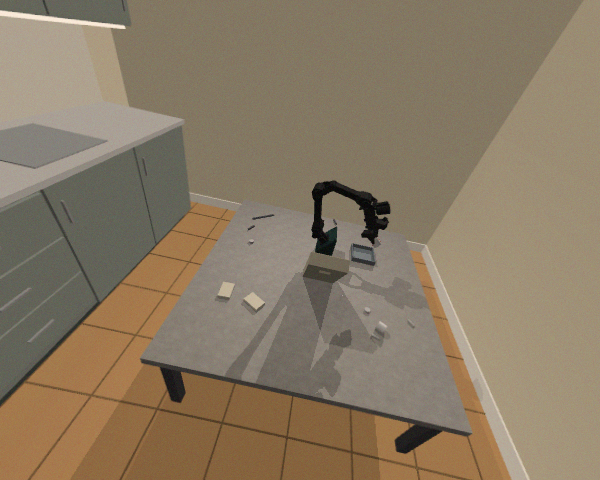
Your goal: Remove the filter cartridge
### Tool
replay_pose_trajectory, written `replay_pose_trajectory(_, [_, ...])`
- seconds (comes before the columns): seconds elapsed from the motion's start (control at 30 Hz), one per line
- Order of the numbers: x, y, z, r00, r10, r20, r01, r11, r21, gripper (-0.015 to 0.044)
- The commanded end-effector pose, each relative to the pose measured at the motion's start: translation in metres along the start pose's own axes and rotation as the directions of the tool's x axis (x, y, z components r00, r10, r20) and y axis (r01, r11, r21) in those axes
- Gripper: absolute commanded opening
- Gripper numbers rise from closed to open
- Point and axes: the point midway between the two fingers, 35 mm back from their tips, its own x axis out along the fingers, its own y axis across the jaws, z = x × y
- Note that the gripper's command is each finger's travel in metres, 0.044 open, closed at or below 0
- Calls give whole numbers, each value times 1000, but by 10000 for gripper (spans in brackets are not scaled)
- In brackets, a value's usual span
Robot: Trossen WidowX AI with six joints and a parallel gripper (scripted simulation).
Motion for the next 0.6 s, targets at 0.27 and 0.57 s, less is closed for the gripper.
replay_pose_trajectory(0.27, [41,85,-34,990,141,-9,-139,960,-242,0])
replay_pose_trajectory(0.57, [72,138,-80,968,247,-52,-245,872,-424,0])
